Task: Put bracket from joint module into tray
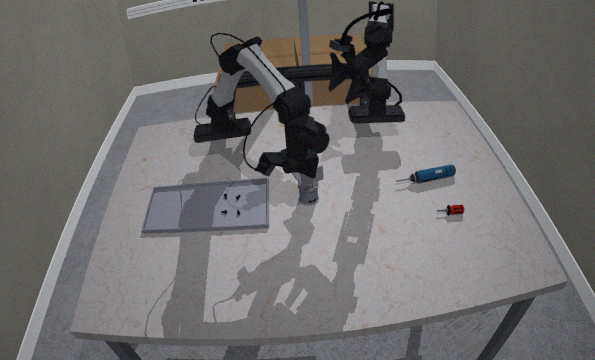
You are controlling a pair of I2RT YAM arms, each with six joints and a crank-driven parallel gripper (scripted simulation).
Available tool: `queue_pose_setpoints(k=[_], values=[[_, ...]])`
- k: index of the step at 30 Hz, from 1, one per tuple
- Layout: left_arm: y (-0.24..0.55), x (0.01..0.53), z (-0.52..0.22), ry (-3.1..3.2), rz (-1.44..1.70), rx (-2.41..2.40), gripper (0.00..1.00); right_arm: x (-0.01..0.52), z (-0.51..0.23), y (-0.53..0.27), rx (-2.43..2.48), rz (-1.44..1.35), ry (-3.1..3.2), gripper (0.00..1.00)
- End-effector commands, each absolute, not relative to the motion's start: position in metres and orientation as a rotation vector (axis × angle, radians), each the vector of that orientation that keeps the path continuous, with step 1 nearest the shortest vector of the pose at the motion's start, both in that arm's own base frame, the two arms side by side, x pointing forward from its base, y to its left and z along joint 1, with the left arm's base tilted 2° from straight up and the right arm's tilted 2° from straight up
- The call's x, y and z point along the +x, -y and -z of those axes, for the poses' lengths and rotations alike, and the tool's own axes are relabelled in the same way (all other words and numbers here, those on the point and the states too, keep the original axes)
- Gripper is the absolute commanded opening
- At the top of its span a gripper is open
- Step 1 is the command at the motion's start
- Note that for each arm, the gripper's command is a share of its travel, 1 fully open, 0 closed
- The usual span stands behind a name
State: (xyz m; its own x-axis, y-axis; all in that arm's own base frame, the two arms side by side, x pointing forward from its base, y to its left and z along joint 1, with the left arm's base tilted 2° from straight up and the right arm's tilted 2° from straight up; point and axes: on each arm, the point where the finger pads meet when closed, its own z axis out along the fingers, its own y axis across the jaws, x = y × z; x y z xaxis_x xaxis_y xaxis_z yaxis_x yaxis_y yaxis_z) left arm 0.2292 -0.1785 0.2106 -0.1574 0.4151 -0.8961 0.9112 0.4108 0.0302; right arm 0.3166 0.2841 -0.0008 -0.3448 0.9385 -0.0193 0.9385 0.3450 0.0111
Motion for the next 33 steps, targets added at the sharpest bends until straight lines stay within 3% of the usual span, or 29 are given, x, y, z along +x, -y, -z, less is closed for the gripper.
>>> queue_pose_setpoints(k=[1, 16, 25, 33], values=[[0.180, 0.231, -0.218, -1.728, 0.673, 1.152, 1.00, 0.322, -0.022, -0.287, 1.777, -0.027, -2.538, 0.00], [0.187, 0.250, -0.225, -1.697, 0.617, 1.112, 1.00, 0.330, -0.034, -0.259, 1.774, -0.128, -2.515, 0.00], [0.270, 0.295, -0.240, -1.557, 0.572, 0.983, 1.00, 0.328, -0.021, -0.136, 1.856, -0.118, -2.442, 0.00], [0.355, 0.277, -0.237, -1.474, 0.670, 0.919, 1.00, 0.322, -0.012, -0.041, 1.978, -0.084, -2.344, 0.00]])
